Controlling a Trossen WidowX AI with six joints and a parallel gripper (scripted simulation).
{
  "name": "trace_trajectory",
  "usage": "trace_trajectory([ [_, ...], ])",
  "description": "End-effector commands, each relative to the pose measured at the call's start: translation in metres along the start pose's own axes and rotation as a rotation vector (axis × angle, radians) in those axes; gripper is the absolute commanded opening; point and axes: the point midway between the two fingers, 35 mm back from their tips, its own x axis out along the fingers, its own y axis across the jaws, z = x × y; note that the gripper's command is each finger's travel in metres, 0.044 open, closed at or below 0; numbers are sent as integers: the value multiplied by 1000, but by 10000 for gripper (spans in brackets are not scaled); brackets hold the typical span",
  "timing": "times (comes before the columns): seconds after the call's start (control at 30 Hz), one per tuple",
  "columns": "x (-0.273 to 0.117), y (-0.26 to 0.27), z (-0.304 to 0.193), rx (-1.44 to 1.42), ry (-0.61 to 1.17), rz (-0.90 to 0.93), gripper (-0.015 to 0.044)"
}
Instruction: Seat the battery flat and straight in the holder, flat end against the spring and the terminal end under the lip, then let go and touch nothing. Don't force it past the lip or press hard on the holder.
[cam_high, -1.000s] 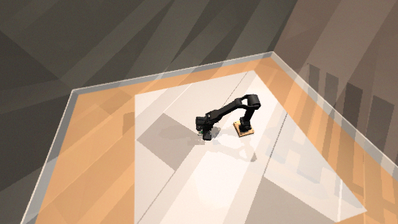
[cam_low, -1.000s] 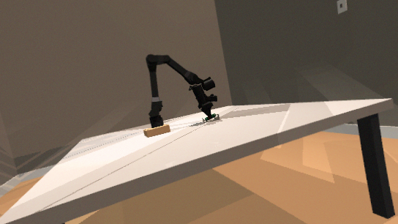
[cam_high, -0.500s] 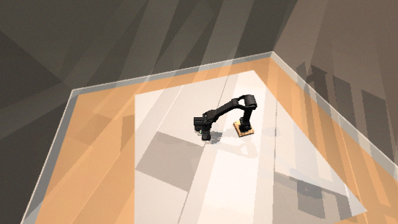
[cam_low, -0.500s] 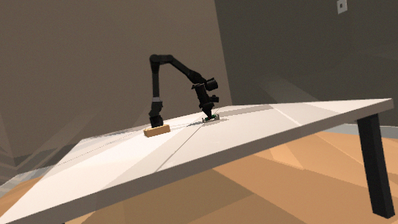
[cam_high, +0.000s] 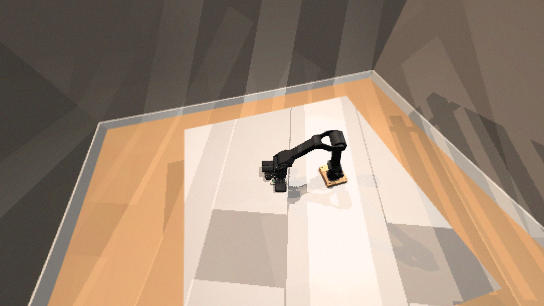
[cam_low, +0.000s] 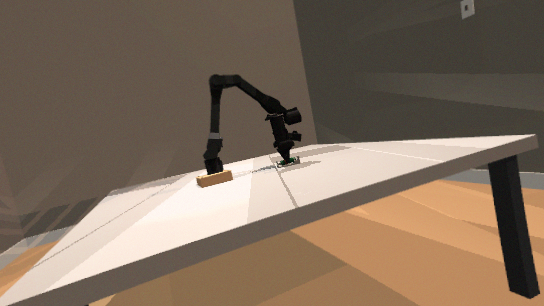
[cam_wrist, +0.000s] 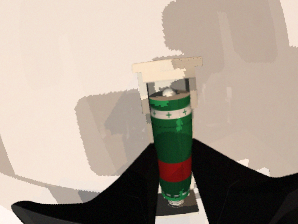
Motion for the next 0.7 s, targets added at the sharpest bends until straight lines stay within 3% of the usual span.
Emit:
trace_trajectory([
  [0.0,2,0,-3,-2,34,1,65],
  [0.67,3,0,3,0,96,-2,65],
])
